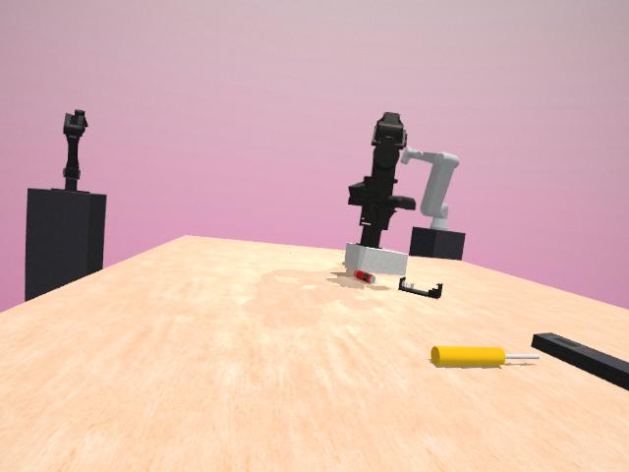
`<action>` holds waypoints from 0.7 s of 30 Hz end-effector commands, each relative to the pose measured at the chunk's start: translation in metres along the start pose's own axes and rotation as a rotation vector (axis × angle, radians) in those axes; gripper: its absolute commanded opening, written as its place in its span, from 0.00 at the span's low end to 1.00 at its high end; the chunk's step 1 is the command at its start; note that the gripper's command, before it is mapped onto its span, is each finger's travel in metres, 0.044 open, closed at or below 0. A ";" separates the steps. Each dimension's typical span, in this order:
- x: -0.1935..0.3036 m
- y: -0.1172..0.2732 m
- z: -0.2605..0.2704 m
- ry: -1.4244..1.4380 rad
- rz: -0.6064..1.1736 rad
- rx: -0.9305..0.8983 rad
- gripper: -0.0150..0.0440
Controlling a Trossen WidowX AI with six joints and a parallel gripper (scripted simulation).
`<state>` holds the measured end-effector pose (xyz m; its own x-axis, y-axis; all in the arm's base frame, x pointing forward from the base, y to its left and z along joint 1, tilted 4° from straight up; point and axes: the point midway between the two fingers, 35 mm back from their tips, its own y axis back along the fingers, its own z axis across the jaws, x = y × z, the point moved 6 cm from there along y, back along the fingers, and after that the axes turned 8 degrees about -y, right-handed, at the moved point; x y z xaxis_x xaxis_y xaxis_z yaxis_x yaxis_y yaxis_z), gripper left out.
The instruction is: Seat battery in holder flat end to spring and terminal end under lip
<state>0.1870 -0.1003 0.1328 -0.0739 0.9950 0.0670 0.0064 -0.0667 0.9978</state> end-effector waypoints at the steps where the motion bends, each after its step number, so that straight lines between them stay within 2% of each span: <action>1: 0.000 -0.001 0.000 0.000 0.001 0.001 0.25; 3: 0.000 -0.001 0.000 0.000 0.001 0.001 0.25; 6: -0.001 -0.006 -0.001 0.136 0.000 0.001 0.39; 12: -0.003 -0.030 -0.007 0.697 0.000 0.003 0.65; 21: -0.003 -0.063 -0.019 1.521 0.003 0.006 0.65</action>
<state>0.1802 -0.1030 0.0962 -0.9010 0.4337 0.0057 -0.0192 -0.0529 0.9984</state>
